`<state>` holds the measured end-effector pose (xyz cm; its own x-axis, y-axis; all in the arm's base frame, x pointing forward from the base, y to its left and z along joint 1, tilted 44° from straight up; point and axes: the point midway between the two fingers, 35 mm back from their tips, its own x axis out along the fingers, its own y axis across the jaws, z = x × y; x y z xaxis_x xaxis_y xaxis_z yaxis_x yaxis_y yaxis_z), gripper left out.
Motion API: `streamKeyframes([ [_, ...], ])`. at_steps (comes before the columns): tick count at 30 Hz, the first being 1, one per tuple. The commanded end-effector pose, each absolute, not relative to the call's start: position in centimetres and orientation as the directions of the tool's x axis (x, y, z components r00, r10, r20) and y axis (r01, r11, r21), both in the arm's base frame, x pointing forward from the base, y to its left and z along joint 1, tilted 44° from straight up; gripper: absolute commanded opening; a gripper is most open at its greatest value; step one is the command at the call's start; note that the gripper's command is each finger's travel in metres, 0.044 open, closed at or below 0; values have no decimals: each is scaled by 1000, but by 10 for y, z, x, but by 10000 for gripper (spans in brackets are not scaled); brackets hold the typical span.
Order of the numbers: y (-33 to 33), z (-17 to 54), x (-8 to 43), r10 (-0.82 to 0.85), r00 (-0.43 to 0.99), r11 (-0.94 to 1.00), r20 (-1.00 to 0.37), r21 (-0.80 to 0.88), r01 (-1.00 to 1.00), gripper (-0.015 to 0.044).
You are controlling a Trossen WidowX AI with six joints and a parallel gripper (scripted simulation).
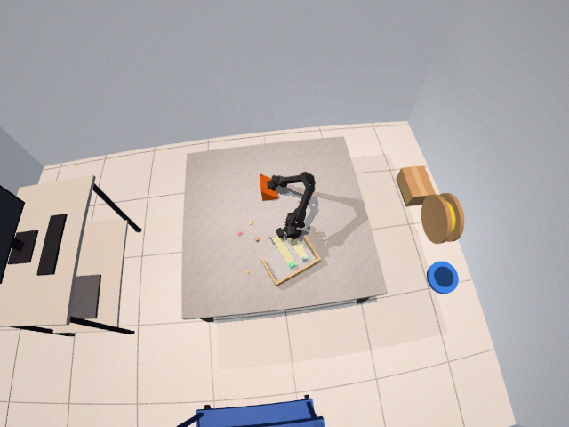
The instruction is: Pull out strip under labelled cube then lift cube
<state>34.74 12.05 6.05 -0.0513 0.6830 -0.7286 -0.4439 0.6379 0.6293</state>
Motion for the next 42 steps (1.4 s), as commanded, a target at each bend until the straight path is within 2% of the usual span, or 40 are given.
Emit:
streamKeyframes([
  [1,123,60,348,687,-52,635,-724,634,-440,0],
  [42,102,40,300,686,-54,636,-725,635,-438,0],
])
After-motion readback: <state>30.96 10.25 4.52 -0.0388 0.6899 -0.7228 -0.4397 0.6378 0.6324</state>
